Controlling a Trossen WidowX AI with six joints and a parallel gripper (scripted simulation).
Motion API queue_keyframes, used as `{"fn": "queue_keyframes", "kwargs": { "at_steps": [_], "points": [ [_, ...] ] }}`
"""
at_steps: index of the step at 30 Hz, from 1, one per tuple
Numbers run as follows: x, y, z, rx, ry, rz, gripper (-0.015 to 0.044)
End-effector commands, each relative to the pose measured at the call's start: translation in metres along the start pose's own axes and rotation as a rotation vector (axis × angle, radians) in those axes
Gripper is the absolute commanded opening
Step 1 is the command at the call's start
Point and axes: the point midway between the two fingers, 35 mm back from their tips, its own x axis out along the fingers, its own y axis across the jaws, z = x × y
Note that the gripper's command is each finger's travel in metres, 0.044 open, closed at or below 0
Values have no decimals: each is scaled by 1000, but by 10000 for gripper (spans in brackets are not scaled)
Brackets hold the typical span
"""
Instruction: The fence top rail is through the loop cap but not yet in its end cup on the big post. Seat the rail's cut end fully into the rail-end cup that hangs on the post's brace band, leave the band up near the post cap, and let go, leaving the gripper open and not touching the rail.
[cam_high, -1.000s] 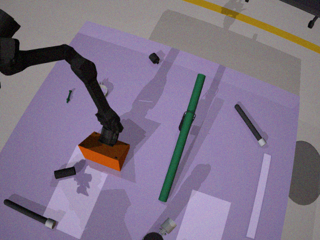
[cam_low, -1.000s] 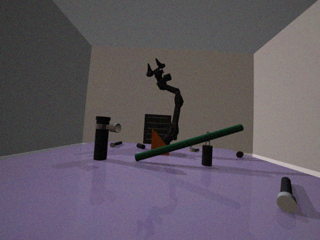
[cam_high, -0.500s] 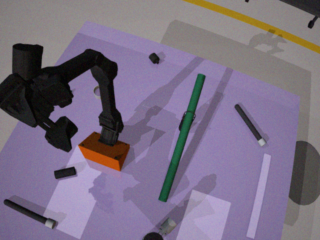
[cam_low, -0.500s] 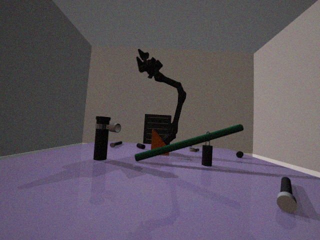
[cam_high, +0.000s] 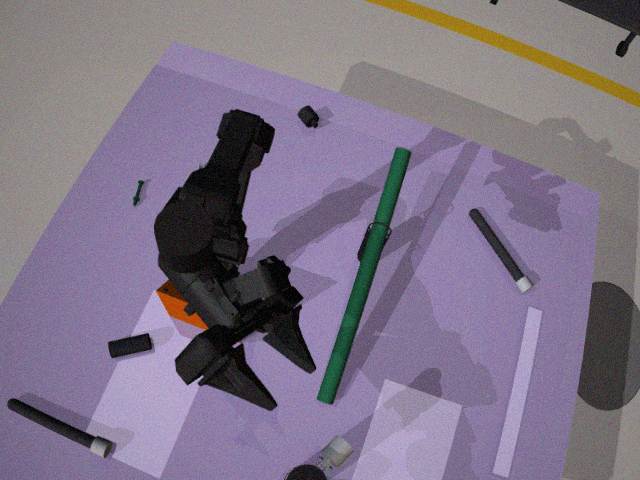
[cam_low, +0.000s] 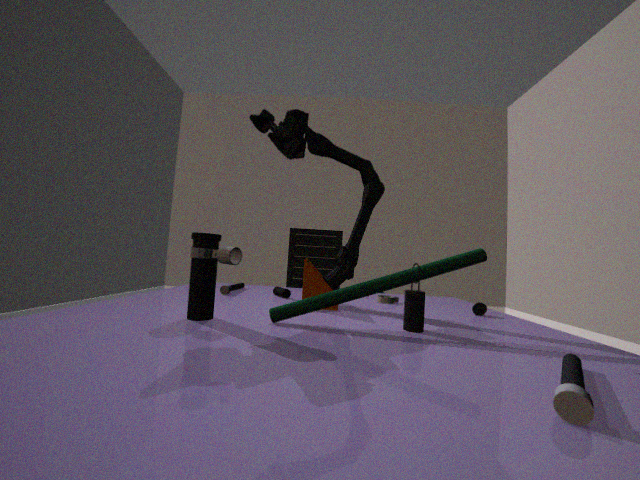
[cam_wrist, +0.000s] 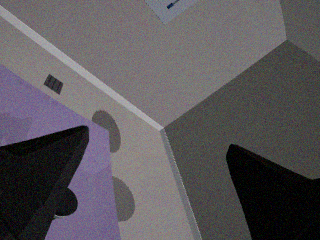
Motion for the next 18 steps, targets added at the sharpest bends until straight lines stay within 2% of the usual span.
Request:
{"fn": "queue_keyframes", "kwargs": {
  "at_steps": [1, 9, 16, 18],
  "points": [
    [30, 67, -16, 156, 136, 148, 440],
    [50, 183, -46, 370, 421, 379, 440],
    [31, 282, -71, 512, 732, 552, 440],
    [26, 295, -74, 528, 779, 573, 440]
  ]
}}
